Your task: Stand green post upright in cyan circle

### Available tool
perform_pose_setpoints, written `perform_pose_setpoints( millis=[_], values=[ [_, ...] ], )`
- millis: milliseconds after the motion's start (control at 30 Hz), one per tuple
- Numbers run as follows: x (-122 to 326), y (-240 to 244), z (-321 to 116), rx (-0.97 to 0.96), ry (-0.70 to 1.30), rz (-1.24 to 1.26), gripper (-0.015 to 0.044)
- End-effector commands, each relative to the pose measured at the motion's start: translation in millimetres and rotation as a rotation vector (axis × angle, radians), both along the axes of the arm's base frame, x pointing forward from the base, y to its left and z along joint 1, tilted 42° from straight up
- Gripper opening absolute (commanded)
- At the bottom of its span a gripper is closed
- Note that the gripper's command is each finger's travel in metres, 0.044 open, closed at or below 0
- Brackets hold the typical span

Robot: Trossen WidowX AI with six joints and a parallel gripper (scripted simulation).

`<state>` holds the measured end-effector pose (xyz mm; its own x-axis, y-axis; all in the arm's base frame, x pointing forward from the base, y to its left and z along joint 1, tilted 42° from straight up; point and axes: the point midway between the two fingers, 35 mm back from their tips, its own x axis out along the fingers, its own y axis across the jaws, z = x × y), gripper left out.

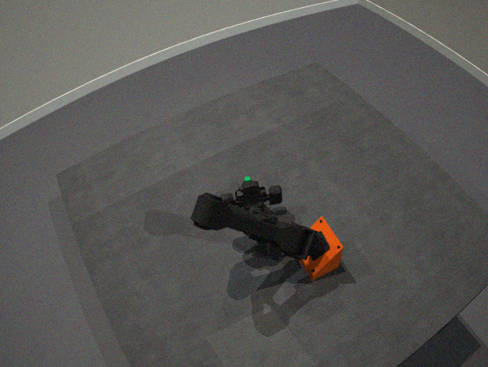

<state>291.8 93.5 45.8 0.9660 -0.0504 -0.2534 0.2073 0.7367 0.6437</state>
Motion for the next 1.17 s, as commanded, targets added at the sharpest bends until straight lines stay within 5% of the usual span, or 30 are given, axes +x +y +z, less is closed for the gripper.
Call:
perform_pose_setpoints(
  millis=[0, 300, 1133],
  values=[
    [0.2, -0.7, 0.5, 0.004, -0.003, -0.007, 0.018],
    [0.2, -0.7, 0.5, 0.004, -0.003, -0.007, 0.04],
    [9.4, -47.4, 55.9, 0.005, -0.003, -0.014, 0.04]
  ],
)
